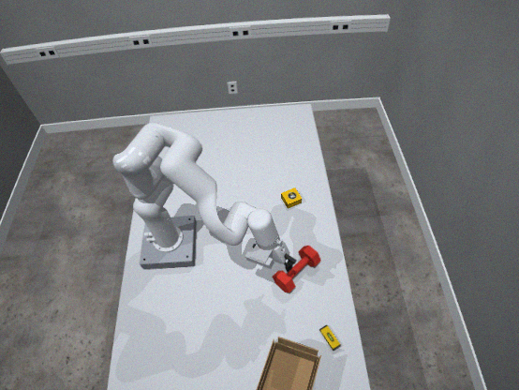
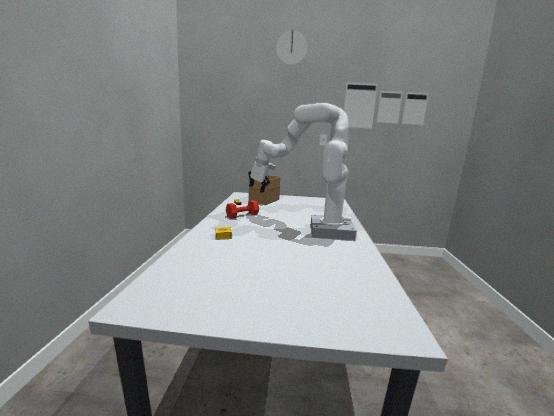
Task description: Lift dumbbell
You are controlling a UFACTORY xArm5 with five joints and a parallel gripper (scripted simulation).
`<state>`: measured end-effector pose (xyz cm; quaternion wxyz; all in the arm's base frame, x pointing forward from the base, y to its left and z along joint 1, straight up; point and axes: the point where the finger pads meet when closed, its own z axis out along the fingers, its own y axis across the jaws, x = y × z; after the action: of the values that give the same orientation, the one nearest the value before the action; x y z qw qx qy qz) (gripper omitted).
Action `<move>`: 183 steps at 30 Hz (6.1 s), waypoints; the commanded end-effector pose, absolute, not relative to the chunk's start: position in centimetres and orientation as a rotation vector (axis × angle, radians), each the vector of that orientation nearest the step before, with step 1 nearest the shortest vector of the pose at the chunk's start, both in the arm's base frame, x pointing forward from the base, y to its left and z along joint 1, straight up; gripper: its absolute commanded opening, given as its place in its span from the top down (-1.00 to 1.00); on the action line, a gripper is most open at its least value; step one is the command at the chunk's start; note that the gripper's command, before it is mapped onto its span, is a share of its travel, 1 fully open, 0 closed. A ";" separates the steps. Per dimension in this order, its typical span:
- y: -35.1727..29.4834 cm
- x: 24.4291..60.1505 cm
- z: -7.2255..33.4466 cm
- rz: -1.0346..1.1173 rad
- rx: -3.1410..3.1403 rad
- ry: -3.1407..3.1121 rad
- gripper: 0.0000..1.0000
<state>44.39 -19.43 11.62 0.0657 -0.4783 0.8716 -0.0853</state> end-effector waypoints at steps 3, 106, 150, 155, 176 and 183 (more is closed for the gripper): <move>-18.3 48.9 10.3 -0.095 -1.273 2.803 -1.00; -16.3 52.2 2.8 -0.002 -1.107 2.938 1.00; -16.4 52.1 11.6 -0.002 -1.107 2.938 1.00; -16.4 52.1 11.6 -0.002 -1.107 2.938 1.00; -16.4 52.1 11.6 -0.002 -1.107 2.938 1.00; -16.4 52.1 11.6 -0.002 -1.107 2.938 1.00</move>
<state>51.90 -16.29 11.36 -0.0016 -0.3526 0.9358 0.0013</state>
